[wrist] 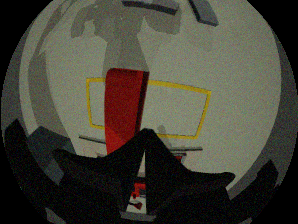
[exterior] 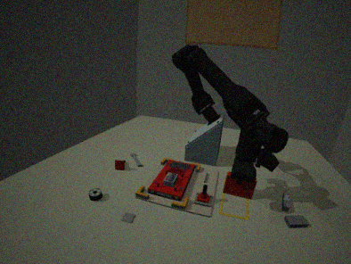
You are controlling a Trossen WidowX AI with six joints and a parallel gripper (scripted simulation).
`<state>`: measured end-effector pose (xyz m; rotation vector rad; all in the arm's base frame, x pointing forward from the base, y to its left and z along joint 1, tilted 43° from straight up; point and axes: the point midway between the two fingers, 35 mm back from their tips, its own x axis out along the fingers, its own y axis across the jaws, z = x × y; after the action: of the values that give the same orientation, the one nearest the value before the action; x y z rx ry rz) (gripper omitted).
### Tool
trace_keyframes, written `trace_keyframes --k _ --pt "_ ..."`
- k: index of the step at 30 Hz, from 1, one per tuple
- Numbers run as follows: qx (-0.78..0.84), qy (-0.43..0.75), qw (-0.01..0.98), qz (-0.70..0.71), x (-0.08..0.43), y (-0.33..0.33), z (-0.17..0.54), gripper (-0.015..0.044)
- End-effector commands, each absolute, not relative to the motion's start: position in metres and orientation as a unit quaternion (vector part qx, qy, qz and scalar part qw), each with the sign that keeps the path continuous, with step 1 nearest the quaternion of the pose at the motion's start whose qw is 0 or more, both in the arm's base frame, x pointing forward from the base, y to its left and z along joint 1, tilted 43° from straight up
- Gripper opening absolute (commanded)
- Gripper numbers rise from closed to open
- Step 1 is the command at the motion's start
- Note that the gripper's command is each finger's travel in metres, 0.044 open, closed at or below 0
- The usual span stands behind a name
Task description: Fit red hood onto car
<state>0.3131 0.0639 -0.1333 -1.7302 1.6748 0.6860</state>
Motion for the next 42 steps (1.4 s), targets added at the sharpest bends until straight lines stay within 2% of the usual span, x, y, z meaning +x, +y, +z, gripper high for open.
trace_keyframes --k 1,6,10,23,27,42 --pt "-0.656 0.635 0.313 0.263 0.313 0.078 -0.121 0.0000" --pt "-0.655 0.635 0.314 0.263 0.311 0.116 -0.077 0.0000" --pt "-0.655 0.635 0.314 0.263 0.310 0.118 -0.075 0.0000" --pt "-0.659 0.629 0.317 0.263 0.314 0.115 -0.082 0.0000" --pt "-0.654 0.636 0.318 0.258 0.330 0.097 -0.101 0.0000" --pt "-0.654 0.637 0.317 0.257 0.333 0.065 -0.136 0.0000"
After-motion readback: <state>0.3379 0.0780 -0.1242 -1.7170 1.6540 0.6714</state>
